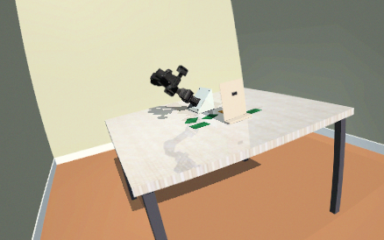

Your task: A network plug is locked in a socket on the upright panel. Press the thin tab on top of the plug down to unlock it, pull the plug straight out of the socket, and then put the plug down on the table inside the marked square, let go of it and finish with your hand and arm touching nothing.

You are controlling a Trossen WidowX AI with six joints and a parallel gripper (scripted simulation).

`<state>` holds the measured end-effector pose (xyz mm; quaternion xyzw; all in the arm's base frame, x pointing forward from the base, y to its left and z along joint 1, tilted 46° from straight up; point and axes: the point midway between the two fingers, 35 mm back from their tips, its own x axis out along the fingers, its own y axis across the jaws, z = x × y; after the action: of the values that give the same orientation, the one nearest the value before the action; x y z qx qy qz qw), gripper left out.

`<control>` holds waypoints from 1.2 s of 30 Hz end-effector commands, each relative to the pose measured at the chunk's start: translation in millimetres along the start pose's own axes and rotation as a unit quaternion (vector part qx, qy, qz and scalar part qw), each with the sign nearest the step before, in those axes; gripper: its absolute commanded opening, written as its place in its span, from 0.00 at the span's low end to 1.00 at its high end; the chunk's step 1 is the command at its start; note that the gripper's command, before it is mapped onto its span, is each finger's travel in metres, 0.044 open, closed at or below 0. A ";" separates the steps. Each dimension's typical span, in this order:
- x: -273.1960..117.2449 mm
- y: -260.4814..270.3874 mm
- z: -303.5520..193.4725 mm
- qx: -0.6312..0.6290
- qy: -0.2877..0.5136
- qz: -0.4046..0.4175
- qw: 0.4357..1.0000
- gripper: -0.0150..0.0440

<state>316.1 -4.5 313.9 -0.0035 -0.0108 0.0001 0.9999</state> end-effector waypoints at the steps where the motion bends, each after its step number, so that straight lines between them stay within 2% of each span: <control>1: 0.6 0.2 -0.7 0.001 0.000 0.000 1.000 0.89; 9: 23.2 9.2 -33.3 0.050 0.017 0.012 0.999 0.53; 10: 25.8 10.5 -37.9 0.056 0.019 0.013 0.998 0.52; 23: 48.9 29.4 -100.5 0.141 0.051 0.030 0.988 0.52; 36: 52.1 48.7 -162.8 0.222 0.086 0.040 0.970 0.52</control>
<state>372.2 39.3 167.1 0.2020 0.0645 0.0427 0.9763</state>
